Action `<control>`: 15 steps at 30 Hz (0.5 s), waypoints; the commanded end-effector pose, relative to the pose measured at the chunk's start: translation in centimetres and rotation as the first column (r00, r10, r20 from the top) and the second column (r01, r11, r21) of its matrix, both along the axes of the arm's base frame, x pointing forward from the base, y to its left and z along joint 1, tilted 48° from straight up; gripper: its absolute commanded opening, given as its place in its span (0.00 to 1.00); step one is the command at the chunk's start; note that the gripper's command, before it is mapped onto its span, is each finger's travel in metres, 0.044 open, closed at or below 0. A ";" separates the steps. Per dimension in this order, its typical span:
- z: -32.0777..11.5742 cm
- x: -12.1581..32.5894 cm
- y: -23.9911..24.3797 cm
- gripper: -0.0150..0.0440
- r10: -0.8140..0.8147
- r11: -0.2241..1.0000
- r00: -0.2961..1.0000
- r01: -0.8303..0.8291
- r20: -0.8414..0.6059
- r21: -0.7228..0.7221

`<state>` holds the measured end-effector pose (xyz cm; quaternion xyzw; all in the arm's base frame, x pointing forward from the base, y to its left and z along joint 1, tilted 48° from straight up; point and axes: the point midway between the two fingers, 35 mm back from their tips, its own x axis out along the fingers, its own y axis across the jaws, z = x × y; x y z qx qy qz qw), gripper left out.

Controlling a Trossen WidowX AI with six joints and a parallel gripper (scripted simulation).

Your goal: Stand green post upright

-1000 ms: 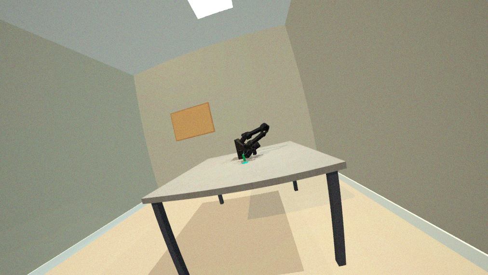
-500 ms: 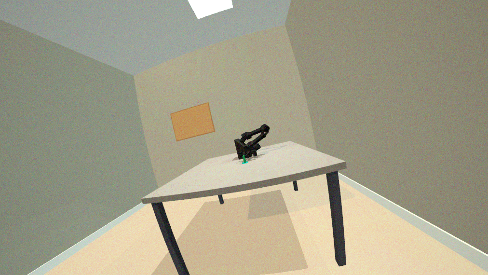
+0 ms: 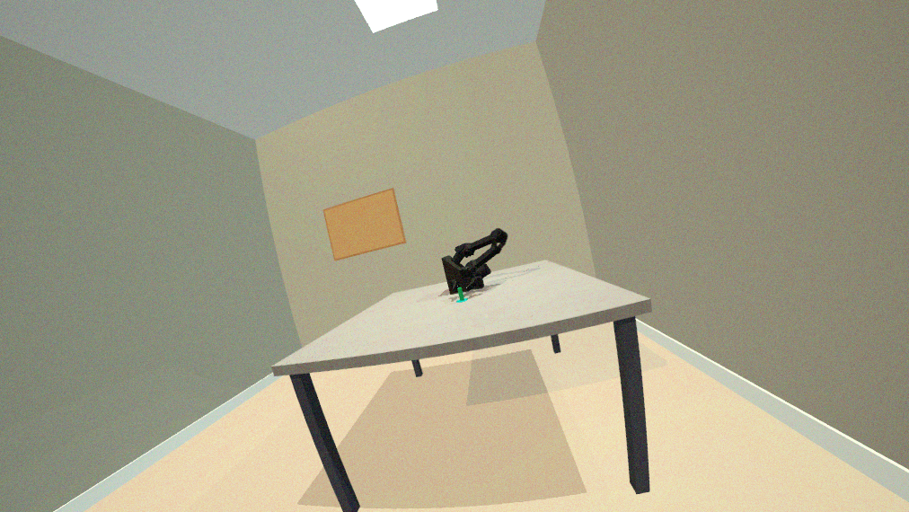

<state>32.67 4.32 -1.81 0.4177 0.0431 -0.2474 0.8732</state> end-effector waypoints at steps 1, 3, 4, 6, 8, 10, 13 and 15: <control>0.9 -0.1 -0.9 0.93 -0.005 1.000 1.000 0.005 0.003 0.006; 1.7 -0.2 -1.6 0.93 -0.006 1.000 1.000 0.006 0.003 0.007; 2.1 -0.3 -2.0 0.93 -0.007 1.000 1.000 0.007 0.003 0.008; 2.8 -0.5 -2.8 0.93 -0.008 1.000 1.000 0.008 0.003 0.009; 3.5 -0.7 -3.6 0.93 -0.009 1.000 1.000 0.009 0.005 0.009; 4.2 -1.0 -4.3 0.93 -0.010 1.000 1.000 0.009 0.006 0.009; 5.1 -1.6 -5.4 0.93 -0.011 1.000 1.000 0.010 0.009 0.008; 5.7 -2.0 -6.1 0.93 -0.011 1.000 1.000 0.011 0.012 0.007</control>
